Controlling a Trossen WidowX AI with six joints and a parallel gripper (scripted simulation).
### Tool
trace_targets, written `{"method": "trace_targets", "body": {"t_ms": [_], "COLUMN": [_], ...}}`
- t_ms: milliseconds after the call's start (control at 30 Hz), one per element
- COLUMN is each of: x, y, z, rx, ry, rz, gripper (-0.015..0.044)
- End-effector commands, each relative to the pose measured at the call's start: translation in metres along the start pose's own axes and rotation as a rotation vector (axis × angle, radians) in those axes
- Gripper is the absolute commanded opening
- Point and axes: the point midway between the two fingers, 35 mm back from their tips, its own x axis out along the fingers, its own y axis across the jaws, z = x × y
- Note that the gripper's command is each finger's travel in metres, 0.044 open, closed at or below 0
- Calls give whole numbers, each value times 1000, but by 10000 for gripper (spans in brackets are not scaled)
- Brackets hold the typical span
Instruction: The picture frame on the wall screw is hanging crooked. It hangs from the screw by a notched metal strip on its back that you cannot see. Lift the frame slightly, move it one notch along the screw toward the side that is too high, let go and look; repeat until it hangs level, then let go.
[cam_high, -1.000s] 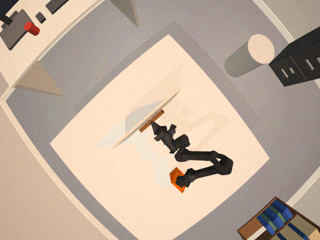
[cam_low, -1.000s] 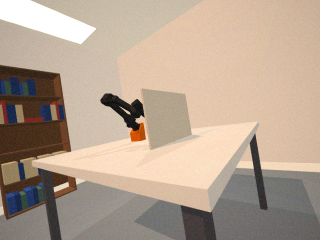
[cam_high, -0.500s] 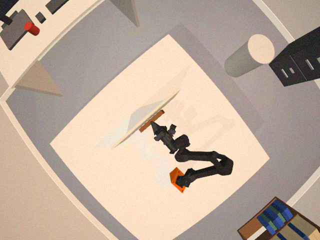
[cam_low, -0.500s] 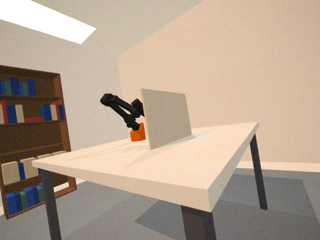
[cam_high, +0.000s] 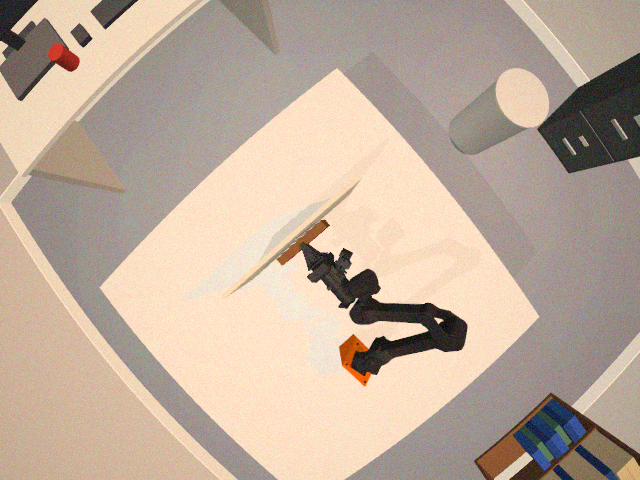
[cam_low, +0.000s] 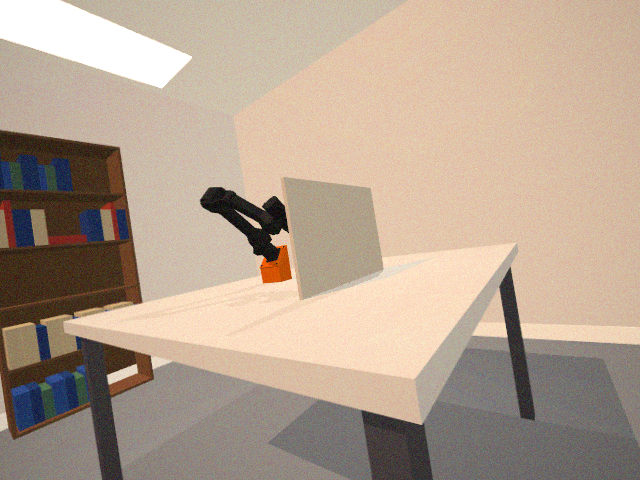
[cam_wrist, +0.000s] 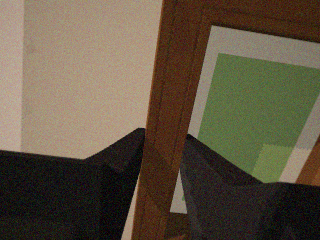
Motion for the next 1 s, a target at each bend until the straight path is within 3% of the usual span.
{"method": "trace_targets", "body": {"t_ms": [0, 967], "x": [0, 0], "y": [7, 6], "z": [0, 1], "rx": [0, 0], "ry": [2, 2], "rz": [19, 19], "gripper": [0, 0]}}
